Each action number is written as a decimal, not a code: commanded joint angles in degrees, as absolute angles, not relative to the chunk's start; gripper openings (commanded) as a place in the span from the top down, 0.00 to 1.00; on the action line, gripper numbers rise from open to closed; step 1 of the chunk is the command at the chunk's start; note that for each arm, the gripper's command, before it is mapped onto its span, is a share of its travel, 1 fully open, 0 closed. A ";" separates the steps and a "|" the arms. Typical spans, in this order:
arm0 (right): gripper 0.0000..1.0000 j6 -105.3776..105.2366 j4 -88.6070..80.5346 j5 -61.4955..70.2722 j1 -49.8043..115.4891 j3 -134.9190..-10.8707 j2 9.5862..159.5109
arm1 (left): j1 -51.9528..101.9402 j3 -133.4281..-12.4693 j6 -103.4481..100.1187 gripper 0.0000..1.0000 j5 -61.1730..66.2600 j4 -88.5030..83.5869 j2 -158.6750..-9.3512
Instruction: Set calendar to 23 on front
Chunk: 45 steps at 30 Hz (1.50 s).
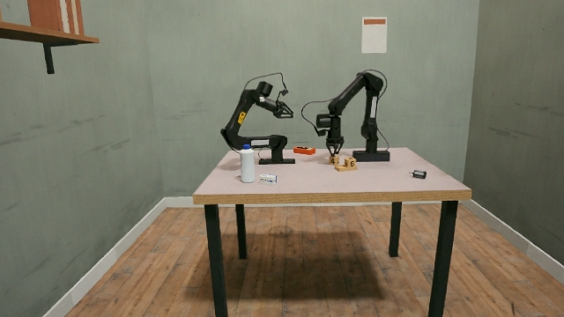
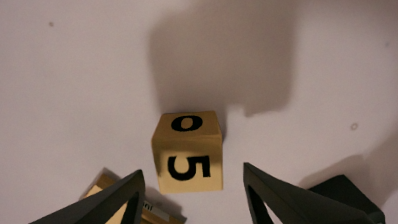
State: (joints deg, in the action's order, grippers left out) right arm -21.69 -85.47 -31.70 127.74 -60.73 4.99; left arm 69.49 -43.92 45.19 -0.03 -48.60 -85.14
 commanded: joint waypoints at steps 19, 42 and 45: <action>0.00 -21.97 -85.65 -32.31 127.92 -61.66 4.50 | 70.09 -39.58 44.86 0.31 0.08 -39.65 -89.72; 0.00 -21.97 -85.65 -32.31 127.92 -61.66 4.50 | 69.63 -40.43 45.31 0.55 0.01 -40.06 -90.10; 0.00 -21.97 -85.65 -32.31 127.92 -61.66 4.50 | 69.63 -40.43 45.31 0.59 0.01 -40.06 -90.10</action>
State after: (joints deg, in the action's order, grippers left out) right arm -21.69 -85.49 -31.70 127.74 -60.73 4.99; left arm 69.49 -40.14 45.17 -0.03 -40.25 -89.27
